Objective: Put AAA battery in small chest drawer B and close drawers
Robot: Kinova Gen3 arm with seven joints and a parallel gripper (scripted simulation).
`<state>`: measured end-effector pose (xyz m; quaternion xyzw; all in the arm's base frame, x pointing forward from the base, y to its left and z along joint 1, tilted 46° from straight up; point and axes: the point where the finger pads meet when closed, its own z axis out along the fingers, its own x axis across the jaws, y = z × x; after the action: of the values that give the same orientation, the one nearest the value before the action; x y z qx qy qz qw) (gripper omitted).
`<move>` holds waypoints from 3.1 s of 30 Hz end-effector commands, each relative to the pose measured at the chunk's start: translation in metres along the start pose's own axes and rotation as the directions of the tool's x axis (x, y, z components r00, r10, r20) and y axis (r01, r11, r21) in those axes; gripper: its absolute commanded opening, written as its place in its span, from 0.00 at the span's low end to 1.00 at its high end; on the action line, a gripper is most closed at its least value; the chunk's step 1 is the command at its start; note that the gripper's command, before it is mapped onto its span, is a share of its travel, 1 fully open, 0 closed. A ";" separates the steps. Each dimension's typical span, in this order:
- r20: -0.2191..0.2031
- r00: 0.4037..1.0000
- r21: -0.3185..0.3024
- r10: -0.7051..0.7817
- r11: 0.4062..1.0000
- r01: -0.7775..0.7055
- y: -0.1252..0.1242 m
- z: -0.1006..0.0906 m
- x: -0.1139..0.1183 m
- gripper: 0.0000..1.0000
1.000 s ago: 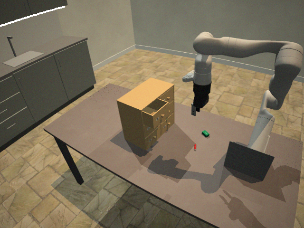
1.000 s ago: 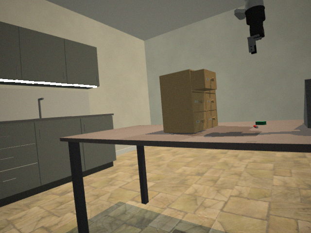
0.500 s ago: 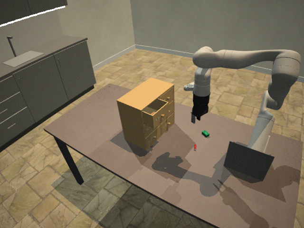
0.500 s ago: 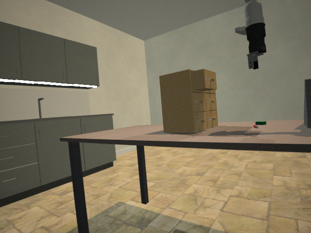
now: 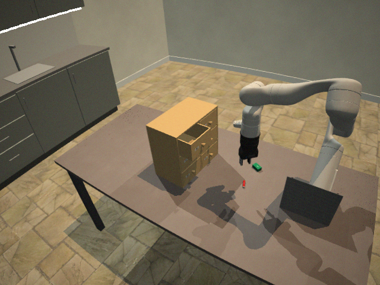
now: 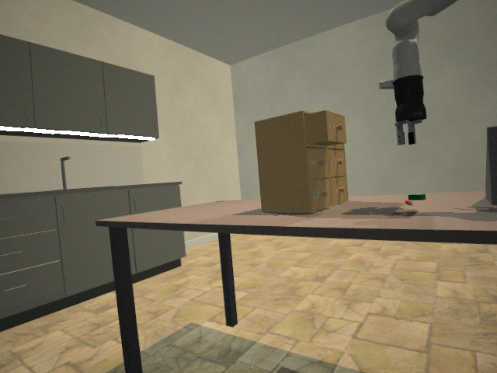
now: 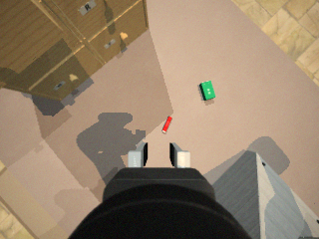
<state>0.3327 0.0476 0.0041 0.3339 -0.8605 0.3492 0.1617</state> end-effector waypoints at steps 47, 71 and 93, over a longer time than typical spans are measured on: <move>-0.012 0.916 0.006 0.401 0.916 -0.401 -0.034 0.110 0.025 0.67; -0.012 0.916 0.006 0.401 0.916 -0.401 -0.034 0.110 0.025 0.67; -0.012 0.916 0.006 0.401 0.916 -0.401 -0.034 0.110 0.025 0.54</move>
<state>0.3326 -0.0588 -0.0429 0.1541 -0.9072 0.3795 0.0963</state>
